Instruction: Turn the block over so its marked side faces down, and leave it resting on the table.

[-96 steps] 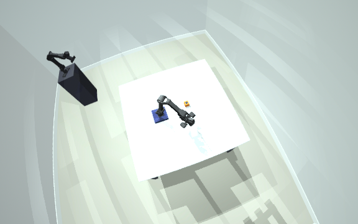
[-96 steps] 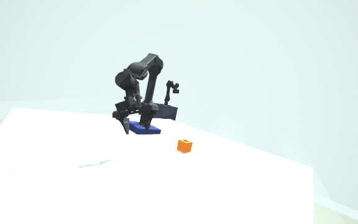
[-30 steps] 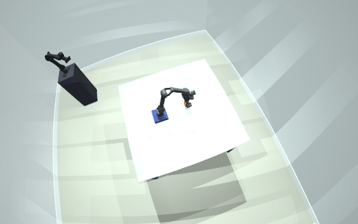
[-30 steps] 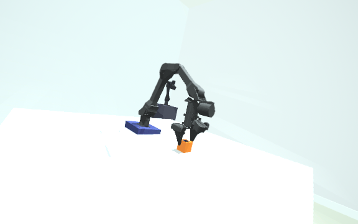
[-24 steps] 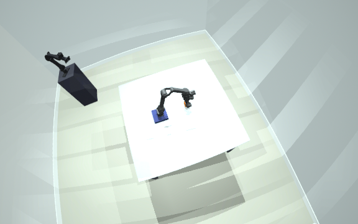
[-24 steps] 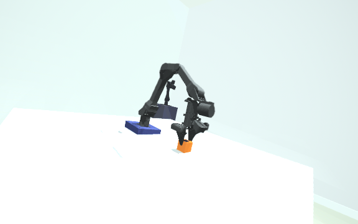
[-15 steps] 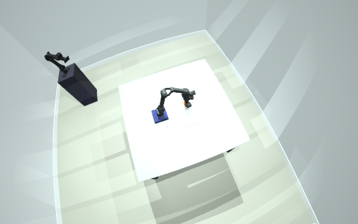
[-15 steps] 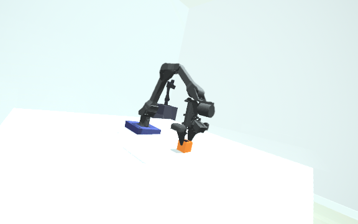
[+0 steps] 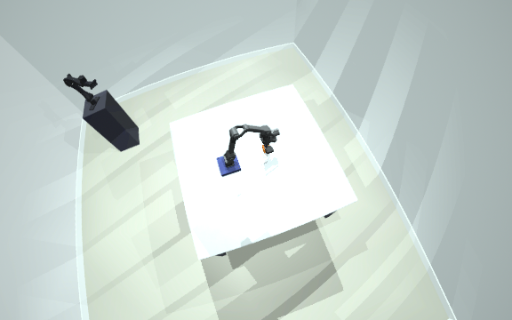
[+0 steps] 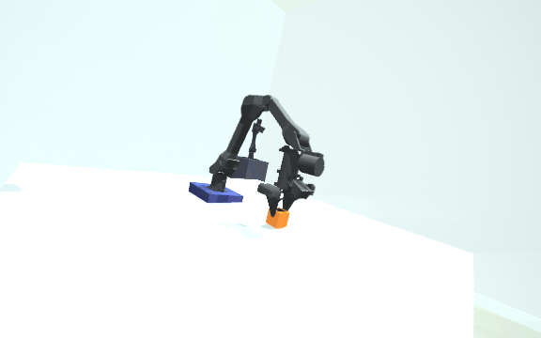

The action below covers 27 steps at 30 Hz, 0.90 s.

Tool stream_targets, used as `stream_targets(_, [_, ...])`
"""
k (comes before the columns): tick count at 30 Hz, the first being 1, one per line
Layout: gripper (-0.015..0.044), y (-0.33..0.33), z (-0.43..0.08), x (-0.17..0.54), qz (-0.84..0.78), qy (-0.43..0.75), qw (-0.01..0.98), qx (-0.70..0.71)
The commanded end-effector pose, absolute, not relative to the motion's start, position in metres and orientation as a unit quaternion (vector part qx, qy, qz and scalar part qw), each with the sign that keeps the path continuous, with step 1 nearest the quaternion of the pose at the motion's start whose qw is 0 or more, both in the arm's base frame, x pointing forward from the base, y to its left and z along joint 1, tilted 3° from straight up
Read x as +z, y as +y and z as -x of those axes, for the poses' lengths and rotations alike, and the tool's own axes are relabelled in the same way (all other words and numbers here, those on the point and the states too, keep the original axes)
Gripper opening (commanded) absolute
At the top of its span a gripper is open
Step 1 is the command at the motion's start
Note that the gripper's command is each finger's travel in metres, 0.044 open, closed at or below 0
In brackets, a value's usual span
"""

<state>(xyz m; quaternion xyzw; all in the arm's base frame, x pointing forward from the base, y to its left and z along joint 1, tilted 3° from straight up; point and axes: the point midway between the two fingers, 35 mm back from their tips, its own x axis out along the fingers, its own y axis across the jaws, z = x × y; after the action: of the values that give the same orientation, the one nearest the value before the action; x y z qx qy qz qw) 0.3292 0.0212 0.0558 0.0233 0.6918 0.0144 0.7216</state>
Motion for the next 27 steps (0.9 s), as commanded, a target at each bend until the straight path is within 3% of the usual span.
stream_targets(1, [0.0, 0.0201, -0.3327, 0.0773, -0.022, 0.683, 0.73, 0.015])
stream_targets(27, [0.0, 0.0205, -0.3333, 0.0708, -0.022, 0.553, 0.833, 0.01])
